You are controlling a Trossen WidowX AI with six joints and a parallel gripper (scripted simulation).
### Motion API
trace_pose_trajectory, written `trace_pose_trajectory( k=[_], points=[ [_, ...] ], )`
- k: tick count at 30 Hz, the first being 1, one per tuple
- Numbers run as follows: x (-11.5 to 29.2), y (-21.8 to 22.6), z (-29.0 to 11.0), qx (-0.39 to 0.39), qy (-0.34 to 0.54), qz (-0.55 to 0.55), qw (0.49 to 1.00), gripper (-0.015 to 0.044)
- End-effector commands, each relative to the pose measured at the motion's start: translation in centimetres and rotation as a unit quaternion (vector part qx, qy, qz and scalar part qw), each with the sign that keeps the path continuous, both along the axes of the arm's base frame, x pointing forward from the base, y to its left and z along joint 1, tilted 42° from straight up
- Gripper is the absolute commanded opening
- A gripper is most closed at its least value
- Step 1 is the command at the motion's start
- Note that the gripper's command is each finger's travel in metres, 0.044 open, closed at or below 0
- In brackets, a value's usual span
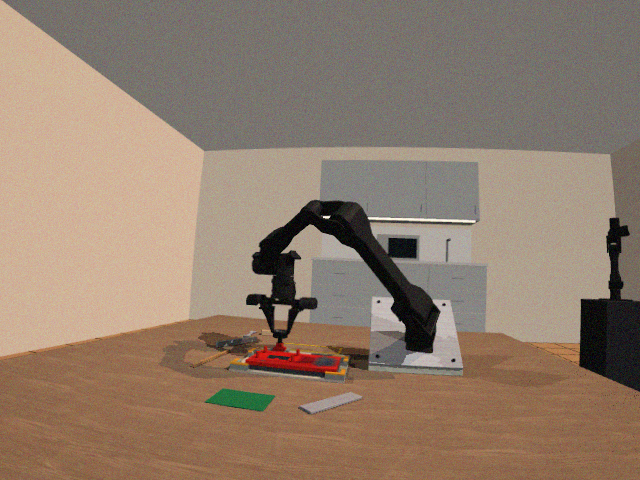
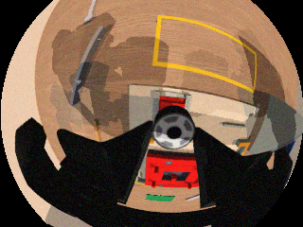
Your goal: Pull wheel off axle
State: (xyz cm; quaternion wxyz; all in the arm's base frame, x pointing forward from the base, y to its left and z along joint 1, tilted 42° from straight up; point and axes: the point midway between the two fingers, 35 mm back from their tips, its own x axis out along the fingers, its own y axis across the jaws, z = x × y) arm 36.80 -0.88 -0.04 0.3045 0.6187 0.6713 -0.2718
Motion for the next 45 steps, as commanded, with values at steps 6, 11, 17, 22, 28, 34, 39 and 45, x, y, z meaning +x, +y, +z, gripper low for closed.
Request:
trace_pose_trajectory(
  k=[6, 11, 17, 22, 28, 34, 39, 45],
  points=[
    [0.1, -0.3, 0.3, -0.002, -0.003, 0.002, 1.0, 0.0],
    [0.1, -0.4, 0.4, -0.002, -0.003, 0.002, 1.0, 0.0],
    [0.1, -0.5, 0.6, -0.002, -0.003, 0.002, 1.0, 0.0],
    [0.1, -0.7, 0.7, -0.002, -0.003, 0.001, 1.0, 0.0],
    [0.1, -0.8, 0.8, -0.002, -0.003, 0.001, 1.0, 0.0],
    [0.1, -0.9, 1.0, -0.002, -0.003, 0.001, 1.0, 0.0],
    [0.1, -1.0, 1.1, -0.002, -0.003, 0.001, 1.0, 0.0],
    [0.1, -1.2, 1.2, -0.001, -0.003, 0.001, 1.0, 0.0]
  ],
)
